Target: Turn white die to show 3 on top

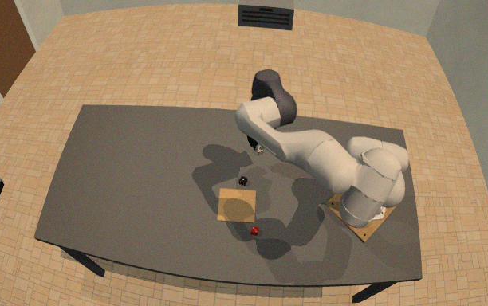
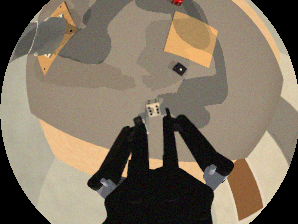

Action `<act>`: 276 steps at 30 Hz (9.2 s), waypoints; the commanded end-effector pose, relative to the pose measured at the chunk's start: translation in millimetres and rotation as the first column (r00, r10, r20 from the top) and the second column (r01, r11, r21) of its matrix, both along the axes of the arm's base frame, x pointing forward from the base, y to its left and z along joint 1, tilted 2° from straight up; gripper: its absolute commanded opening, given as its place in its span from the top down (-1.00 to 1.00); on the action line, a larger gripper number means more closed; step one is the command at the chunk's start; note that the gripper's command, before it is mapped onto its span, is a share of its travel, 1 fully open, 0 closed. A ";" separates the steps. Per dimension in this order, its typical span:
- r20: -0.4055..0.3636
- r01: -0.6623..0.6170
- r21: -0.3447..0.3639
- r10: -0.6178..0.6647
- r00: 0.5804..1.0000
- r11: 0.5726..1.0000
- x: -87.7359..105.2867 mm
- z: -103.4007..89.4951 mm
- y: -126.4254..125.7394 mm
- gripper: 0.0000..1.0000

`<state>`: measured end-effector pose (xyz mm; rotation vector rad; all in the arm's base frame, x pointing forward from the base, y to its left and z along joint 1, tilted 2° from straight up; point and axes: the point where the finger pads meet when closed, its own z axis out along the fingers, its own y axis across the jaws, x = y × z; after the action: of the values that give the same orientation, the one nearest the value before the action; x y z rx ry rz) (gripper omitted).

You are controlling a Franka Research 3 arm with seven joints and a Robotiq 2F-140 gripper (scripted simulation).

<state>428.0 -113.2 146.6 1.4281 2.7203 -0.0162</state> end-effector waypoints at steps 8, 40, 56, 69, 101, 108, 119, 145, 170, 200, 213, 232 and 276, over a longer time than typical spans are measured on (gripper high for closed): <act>-0.023 0.020 0.014 -0.020 1.000 1.000 -7.1 2.6 5.2 0.75; -0.055 -0.669 -0.002 0.668 0.742 0.743 31.7 -1.7 86.1 0.75; -0.071 -0.894 0.000 0.892 0.446 0.447 45.1 -4.5 131.1 0.75; -0.081 -0.989 0.006 0.986 0.148 0.149 52.9 -7.1 171.0 0.75; 0.372 -0.980 -0.034 0.908 -0.194 -0.195 2.4 -34.6 237.2 0.75; 0.440 -0.977 -0.092 0.872 -0.214 -0.193 0.0 -34.3 243.3 0.75; 0.545 -0.955 -0.260 0.795 -0.265 -0.140 3.3 -29.6 250.5 0.75; 0.533 -0.794 -0.603 0.779 -0.329 0.077 29.3 -17.5 222.9 0.75; 0.441 -0.662 -0.733 0.851 -0.286 0.157 39.4 -21.2 185.5 0.75; 0.441 -0.662 -0.733 0.851 -0.286 0.157 42.5 -90.1 182.4 0.75; 0.441 -0.662 -0.733 0.851 -0.286 0.157 42.5 -90.5 182.4 0.75; 0.441 -0.662 -0.733 0.851 -0.286 0.157 42.5 -90.5 182.4 0.75; 0.441 -0.662 -0.733 0.851 -0.286 0.157 42.9 -102.5 182.1 0.75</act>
<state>470.5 70.2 45.0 -0.7063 1.9460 0.3870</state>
